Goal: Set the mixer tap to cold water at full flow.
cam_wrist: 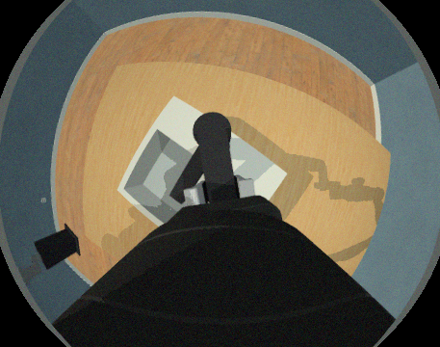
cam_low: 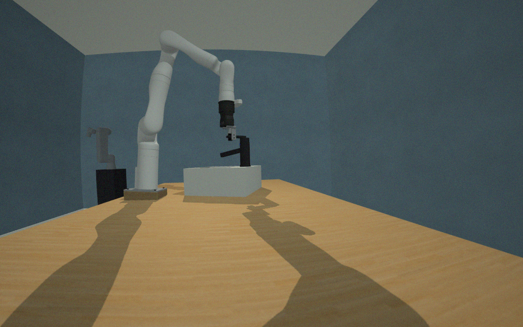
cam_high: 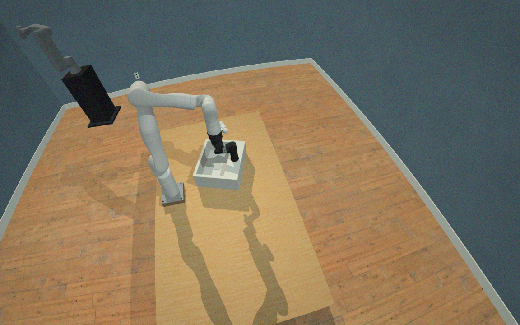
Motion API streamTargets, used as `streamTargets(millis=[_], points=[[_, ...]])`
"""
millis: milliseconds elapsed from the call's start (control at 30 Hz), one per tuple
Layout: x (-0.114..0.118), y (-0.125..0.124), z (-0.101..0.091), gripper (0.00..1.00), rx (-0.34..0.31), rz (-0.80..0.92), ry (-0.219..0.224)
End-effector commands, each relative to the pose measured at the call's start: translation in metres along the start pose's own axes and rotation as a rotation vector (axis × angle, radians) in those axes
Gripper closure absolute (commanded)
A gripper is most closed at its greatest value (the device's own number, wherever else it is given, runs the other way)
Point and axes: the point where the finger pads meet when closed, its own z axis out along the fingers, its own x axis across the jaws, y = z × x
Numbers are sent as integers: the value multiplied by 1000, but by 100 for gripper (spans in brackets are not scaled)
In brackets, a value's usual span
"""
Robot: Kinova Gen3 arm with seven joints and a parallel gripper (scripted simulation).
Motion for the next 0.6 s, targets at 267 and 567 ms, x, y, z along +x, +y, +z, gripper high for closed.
streamTargets(millis=[267,567], points=[[0,0,-1,100,2,-1,0],[0,0,-1,0,2,-1,0]])
